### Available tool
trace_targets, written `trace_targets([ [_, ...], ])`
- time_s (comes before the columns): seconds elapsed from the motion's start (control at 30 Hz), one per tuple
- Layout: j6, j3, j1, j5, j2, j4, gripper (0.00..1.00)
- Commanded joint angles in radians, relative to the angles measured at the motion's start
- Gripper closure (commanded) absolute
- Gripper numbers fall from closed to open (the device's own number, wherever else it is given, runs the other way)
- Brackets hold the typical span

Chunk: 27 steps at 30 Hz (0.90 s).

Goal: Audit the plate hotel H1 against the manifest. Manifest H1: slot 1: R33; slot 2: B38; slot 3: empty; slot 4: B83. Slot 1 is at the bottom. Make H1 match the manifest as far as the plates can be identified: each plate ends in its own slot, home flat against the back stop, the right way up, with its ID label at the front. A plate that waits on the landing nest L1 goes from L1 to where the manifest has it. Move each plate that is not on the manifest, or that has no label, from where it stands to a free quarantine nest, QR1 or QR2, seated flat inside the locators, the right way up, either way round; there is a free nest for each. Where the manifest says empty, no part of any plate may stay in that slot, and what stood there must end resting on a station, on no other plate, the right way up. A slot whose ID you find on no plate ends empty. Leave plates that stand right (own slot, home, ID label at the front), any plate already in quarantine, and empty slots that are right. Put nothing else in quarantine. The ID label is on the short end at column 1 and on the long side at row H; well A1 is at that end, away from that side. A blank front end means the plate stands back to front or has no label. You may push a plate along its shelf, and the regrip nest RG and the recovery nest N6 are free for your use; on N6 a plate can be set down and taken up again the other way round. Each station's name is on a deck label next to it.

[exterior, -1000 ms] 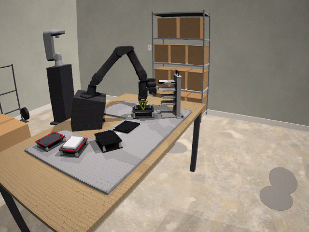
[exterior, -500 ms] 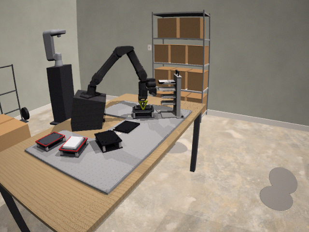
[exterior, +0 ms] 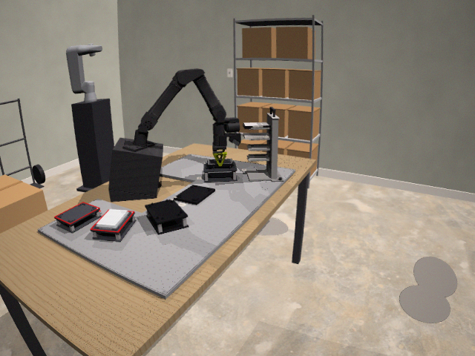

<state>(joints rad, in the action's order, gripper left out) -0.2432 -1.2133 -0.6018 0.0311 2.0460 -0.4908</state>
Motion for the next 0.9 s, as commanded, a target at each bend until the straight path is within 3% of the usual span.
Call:
trace_targets([
  [0.0, 0.0, -0.003, 0.003, -0.003, -0.033, -0.024, 0.14],
  [0.87, -0.005, -0.031, -0.006, -0.002, -0.1, -0.096, 0.14],
])
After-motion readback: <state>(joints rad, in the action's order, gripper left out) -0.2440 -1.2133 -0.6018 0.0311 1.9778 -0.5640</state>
